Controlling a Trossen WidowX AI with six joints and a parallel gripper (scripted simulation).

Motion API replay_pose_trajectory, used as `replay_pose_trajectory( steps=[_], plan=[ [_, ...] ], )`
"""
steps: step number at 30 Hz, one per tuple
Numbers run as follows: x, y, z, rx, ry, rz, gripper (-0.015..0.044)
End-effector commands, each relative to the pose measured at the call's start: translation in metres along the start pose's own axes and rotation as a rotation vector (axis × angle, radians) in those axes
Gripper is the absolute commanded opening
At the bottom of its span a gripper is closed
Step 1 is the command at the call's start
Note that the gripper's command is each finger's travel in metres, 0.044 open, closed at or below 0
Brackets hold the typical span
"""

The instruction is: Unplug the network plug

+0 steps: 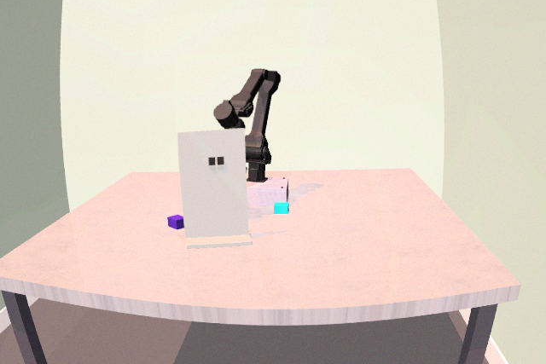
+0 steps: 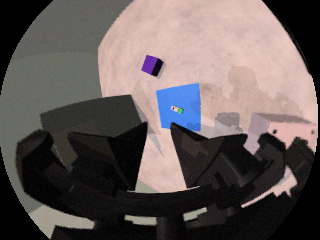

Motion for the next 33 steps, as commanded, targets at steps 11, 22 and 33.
replay_pose_trajectory(
  steps=[11, 22, 33],
  plan=[
    [-0.019, -0.003, 0.015, -0.001, -0.001, 0.000, 0.0156],
    [-0.048, -0.006, 0.038, -0.003, -0.002, 0.002, 0.0156],
    [-0.080, -0.009, 0.056, -0.005, -0.002, 0.003, 0.0156]
  ],
)
Point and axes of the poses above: the point midway between the two fingers, 35 mm back from their tips, its own x axis out along the fingers, its own z axis across the jaws, y = z × x, the point moved 8 cm from there along -x, back along the fingers, and after that the axes turned 9 degrees about -x, right-handed, at the moved point
